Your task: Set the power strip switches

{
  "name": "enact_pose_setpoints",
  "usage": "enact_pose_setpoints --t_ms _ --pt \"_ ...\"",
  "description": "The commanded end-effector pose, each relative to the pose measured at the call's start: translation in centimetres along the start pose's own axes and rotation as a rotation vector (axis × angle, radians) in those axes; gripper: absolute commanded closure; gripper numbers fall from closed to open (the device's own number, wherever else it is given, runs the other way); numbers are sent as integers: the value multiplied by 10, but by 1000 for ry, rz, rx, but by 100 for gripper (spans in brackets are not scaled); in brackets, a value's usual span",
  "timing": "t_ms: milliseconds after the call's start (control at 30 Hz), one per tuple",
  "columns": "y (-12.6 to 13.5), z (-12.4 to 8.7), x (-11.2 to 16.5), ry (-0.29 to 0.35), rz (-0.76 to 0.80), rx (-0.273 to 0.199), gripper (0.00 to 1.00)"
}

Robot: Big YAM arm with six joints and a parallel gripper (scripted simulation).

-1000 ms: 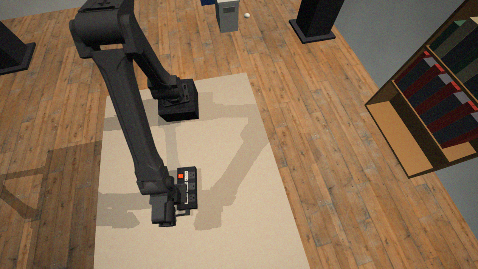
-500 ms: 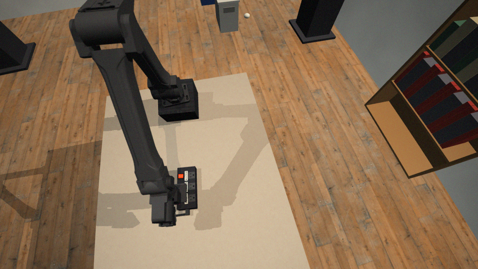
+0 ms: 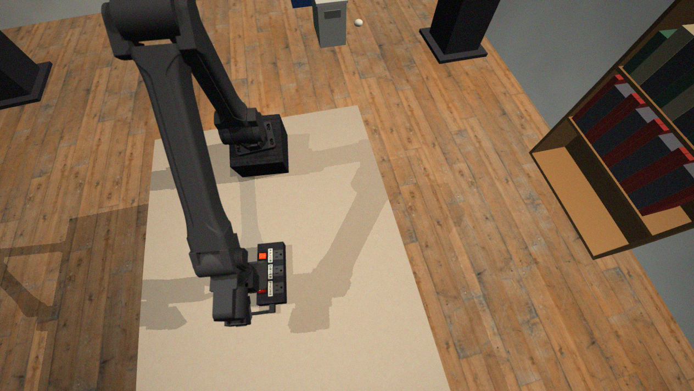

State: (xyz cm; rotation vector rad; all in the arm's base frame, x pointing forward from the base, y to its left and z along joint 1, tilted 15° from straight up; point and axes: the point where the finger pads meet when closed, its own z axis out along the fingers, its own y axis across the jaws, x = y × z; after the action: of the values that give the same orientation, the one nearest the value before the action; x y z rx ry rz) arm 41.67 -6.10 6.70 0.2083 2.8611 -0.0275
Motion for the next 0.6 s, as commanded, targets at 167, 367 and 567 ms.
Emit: enact_pose_setpoints --t_ms 167,367,567 --pt "4 -9 -16 -19 0 -5 100" --pt "4 -10 -18 -25 0 -5 100" --pt "4 -10 -18 -25 0 -5 100"
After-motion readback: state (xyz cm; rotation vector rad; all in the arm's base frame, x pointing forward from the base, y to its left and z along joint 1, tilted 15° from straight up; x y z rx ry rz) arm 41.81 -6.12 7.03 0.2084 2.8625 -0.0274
